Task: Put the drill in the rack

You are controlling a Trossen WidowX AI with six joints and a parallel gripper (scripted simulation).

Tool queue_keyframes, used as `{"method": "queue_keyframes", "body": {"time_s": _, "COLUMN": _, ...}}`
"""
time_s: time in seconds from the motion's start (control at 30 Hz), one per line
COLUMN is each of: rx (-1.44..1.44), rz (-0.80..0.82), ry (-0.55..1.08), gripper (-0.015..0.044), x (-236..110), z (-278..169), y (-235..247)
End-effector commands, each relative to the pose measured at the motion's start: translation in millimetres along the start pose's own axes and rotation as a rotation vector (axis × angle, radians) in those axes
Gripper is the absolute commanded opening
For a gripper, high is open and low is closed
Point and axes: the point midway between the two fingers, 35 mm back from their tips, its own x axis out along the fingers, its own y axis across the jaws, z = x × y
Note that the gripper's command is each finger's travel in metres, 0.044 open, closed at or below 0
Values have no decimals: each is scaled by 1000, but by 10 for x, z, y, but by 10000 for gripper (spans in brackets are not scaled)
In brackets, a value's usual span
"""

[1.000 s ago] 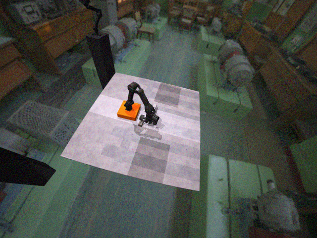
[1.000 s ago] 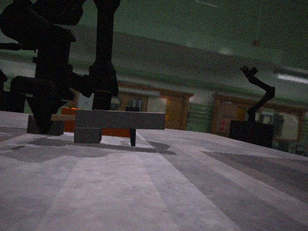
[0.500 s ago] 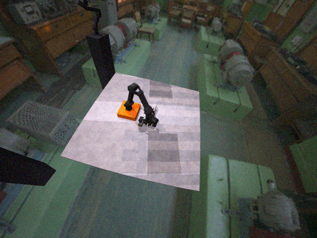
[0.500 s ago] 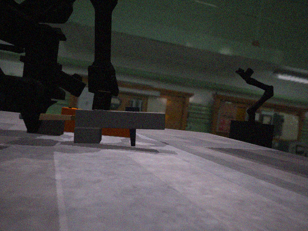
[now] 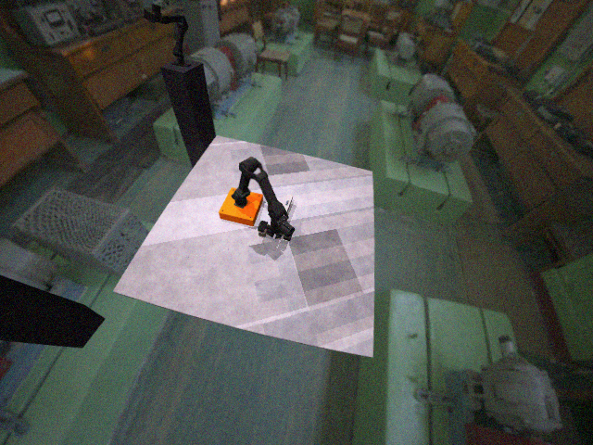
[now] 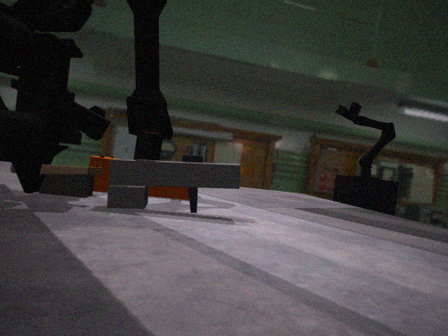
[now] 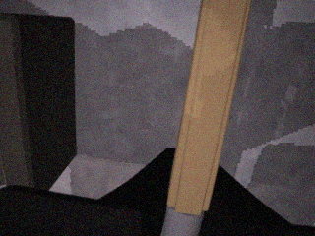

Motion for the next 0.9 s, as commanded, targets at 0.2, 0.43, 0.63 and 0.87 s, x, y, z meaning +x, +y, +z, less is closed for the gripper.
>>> {"method": "queue_keyframes", "body": {"time_s": 0.2, "rx": -3, "rz": -1, "ry": 3, "gripper": 0, "x": 7, "z": -177, "y": -15}}
{"method": "queue_keyframes", "body": {"time_s": 0.43, "rx": -3, "rz": -1, "ry": 3, "gripper": 0, "x": -28, "z": -143, "y": 6}}
{"method": "queue_keyframes", "body": {"time_s": 0.63, "rx": -3, "rz": -1, "ry": 3, "gripper": 0, "x": -58, "z": -138, "y": 9}}
{"method": "queue_keyframes", "body": {"time_s": 0.87, "rx": -3, "rz": -1, "ry": 3, "gripper": 0, "x": -91, "z": -131, "y": 16}}
